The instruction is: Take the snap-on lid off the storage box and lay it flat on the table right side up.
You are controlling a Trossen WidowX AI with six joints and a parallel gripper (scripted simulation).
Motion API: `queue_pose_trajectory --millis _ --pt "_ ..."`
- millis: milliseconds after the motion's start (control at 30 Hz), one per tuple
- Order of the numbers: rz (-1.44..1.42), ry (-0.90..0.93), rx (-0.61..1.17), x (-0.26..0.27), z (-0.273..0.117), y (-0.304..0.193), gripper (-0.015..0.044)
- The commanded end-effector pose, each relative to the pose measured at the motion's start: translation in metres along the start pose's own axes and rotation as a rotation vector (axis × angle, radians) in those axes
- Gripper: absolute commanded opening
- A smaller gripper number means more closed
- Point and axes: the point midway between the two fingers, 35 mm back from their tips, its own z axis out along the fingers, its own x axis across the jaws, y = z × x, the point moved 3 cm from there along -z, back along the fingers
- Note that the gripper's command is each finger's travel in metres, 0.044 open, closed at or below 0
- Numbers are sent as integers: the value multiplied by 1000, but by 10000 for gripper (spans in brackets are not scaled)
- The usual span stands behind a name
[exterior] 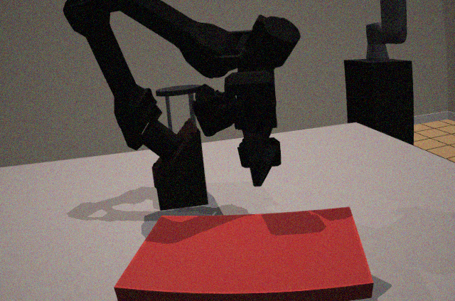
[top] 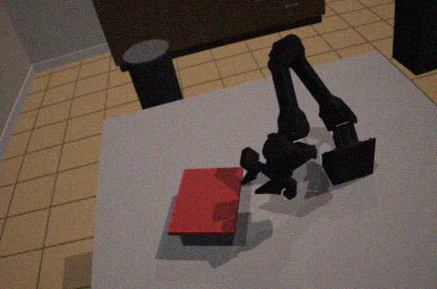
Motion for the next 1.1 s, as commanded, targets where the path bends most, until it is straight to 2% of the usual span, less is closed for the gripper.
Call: queue_pose_trajectory --millis 0,1067 --pt "0 0 3 -5 4 1 235" --pt "2 -14 10 -5 53 -3 235"
